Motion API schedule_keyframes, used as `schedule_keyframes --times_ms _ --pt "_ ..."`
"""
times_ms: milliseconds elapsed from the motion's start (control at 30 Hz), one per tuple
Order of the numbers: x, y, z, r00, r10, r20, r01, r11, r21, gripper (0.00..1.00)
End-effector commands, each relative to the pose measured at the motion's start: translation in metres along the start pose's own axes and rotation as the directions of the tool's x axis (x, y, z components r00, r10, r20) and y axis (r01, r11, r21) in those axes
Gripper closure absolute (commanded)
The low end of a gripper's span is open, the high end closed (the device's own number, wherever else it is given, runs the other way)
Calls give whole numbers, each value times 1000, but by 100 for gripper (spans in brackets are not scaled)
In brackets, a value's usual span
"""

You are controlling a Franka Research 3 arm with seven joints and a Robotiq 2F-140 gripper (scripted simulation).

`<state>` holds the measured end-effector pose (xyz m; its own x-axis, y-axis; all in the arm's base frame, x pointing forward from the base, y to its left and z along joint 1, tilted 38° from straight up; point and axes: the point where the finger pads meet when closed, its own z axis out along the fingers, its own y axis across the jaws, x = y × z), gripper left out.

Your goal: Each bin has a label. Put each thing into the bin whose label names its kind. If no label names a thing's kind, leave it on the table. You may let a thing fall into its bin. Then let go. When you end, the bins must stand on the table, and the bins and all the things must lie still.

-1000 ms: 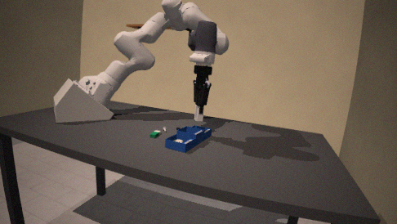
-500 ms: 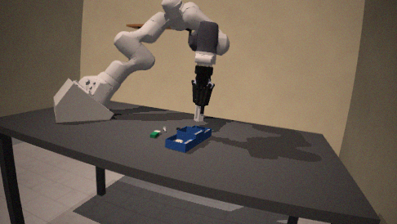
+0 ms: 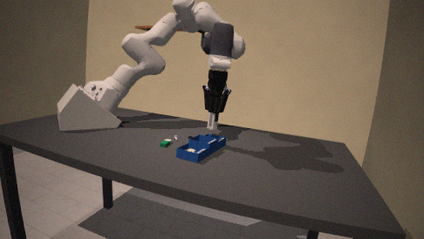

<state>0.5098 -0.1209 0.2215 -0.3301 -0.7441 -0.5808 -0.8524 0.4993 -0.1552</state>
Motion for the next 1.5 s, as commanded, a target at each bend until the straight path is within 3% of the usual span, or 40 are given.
schedule_keyframes --times_ms 0,233,1067,1467 --pt "1 -1 0 988 -156 7 156 988 10 94" --pt "1 -1 0 967 -253 10 253 967 17 94" --pt "1 -1 0 967 -253 10 253 967 17 94" --pt "0 -1 24 967 -253 10 253 967 17 94"
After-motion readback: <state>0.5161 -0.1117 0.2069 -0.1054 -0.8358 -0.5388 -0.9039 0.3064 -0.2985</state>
